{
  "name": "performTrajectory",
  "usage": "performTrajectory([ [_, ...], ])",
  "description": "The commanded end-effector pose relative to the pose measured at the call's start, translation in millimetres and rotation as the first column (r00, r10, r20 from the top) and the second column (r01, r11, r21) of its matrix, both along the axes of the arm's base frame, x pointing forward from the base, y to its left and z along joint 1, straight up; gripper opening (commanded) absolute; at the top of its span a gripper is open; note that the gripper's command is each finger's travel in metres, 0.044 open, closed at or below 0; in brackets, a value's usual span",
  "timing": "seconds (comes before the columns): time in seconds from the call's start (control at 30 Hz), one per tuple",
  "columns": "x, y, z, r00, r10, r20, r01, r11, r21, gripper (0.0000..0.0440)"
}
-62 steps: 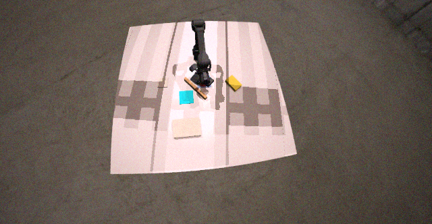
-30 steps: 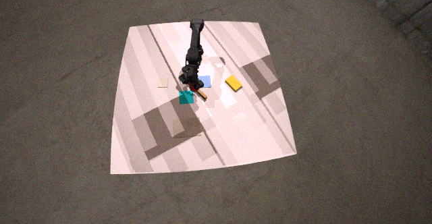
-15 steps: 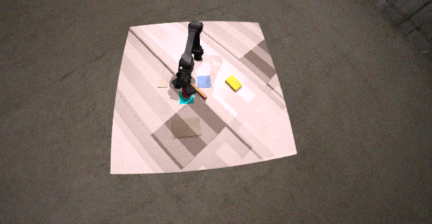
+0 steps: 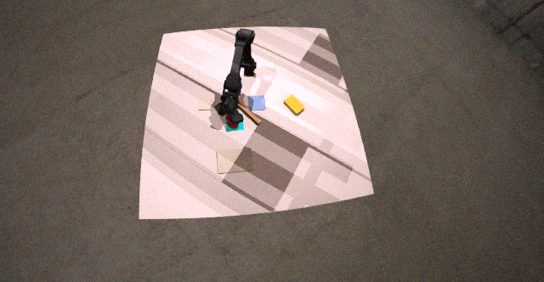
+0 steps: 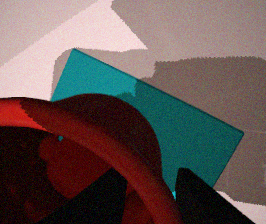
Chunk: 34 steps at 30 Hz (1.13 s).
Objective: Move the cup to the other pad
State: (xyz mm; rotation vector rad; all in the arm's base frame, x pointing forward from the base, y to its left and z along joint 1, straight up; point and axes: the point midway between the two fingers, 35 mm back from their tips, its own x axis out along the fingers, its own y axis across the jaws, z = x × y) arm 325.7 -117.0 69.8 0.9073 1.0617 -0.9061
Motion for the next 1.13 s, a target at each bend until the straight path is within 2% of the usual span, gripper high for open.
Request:
performTrajectory([
  [0.0,4,-5,2,0.999,-0.006,0.04,0.006,1.0,0.001,0.0153],
  [0.13,7,-10,7,0.998,-0.008,0.067,0.008,1.0,-0.005,0.0154],
  [0.8,-5,-10,61,0.982,0.011,0.189,-0.012,1.0,0.007,0.0234],
  [0.93,-6,-13,79,0.975,0.016,0.223,-0.013,1.0,-0.012,0.0276],
  [1.1,-6,-20,95,0.968,0.012,0.249,-0.006,1.0,-0.026,0.0385],
])
